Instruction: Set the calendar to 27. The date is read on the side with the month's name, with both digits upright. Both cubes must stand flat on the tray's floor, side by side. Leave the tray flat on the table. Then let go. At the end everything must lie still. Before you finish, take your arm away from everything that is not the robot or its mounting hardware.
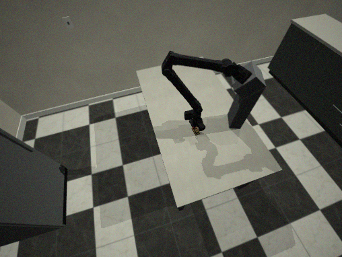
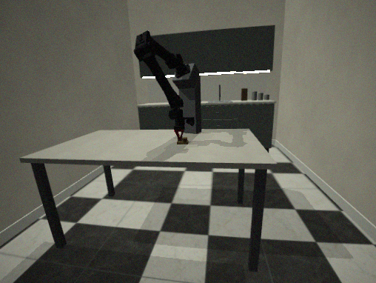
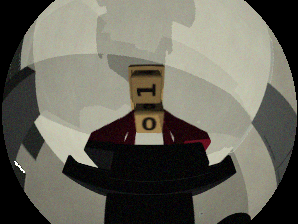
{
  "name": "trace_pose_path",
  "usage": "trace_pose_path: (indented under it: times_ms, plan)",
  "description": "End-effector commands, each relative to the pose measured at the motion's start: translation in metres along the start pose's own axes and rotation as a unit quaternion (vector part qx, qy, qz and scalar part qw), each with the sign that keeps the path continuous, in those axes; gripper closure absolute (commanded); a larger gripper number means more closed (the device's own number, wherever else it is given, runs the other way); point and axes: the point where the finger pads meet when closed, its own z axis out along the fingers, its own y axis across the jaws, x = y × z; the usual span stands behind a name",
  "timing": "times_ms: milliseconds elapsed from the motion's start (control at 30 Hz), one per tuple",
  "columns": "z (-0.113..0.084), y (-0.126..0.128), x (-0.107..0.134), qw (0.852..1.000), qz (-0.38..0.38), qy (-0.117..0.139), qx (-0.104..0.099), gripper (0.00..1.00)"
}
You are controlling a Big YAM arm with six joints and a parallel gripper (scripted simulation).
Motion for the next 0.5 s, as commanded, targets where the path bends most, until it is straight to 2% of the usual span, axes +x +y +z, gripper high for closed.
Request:
trace_pose_path:
  times_ms: [0,233,467]
  plan:
    - [0.002,0.012,-0.001,1.0,-0.005,-0.003,-0.008,0.73]
    - [0.001,0.013,-0.001,1.0,-0.005,-0.003,-0.008,0.73]
    - [-0.003,0.026,-0.003,1.0,-0.007,-0.006,-0.017,0.73]
